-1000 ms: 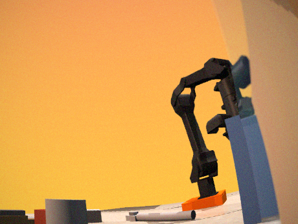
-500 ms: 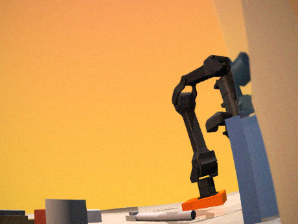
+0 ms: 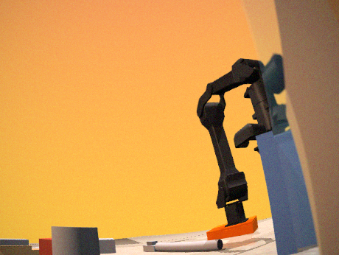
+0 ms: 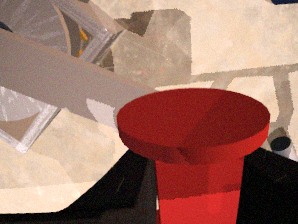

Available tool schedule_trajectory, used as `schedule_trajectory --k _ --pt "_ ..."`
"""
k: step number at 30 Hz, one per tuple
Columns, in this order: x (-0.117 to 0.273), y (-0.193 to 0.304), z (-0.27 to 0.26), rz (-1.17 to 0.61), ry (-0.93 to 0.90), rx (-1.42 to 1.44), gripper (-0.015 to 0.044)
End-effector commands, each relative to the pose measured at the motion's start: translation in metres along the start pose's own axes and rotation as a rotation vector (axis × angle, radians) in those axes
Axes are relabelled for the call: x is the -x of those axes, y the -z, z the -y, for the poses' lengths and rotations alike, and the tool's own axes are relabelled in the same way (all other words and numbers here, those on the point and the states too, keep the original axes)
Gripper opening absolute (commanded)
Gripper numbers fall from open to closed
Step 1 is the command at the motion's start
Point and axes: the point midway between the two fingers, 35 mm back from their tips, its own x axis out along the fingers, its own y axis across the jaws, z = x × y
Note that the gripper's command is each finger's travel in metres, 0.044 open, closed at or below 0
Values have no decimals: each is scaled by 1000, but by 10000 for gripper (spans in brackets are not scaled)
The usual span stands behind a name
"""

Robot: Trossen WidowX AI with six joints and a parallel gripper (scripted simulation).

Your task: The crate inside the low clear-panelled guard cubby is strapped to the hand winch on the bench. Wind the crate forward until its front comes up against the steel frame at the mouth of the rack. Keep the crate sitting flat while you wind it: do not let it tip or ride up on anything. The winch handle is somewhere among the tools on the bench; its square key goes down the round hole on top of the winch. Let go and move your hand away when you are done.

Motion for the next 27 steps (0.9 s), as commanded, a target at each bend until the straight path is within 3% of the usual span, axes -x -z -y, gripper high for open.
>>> schedule_trajectory --k 1,27 --pt "-2 -10 4 9 6 -2 0" --pt "-1 -36 11 11 7 -3 0"
